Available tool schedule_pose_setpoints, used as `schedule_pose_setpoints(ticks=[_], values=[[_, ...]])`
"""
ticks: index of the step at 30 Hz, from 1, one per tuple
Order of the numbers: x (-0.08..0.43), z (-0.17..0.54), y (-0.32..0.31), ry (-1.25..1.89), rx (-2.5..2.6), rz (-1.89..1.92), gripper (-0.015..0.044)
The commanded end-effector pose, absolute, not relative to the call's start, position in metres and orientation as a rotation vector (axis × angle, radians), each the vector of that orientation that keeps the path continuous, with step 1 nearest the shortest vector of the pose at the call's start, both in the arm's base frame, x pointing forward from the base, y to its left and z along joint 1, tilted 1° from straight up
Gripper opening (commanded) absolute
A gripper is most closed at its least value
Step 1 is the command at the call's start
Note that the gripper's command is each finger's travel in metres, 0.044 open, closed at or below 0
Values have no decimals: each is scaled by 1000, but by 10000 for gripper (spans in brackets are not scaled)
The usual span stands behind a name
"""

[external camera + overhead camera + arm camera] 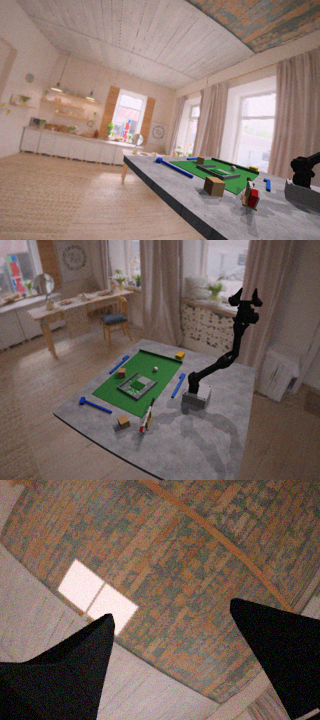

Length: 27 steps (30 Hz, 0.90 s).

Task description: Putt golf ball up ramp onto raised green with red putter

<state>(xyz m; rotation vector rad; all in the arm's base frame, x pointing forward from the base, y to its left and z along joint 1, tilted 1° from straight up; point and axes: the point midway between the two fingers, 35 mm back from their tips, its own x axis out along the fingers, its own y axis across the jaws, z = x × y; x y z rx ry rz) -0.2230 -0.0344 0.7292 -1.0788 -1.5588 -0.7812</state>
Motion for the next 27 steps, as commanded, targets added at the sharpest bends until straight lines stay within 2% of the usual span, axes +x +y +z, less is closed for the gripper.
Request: schedule_pose_setpoints(ticks=[1, 5, 15, 27], values=[[-222, 729, -34, -1557, -1079, -778, 426], [-192, 734, -26, -1513, -1095, -710, 440], [-46, 733, 21, -1297, -1177, -367, 440], [124, 668, 97, -984, -1258, 76, 440]])
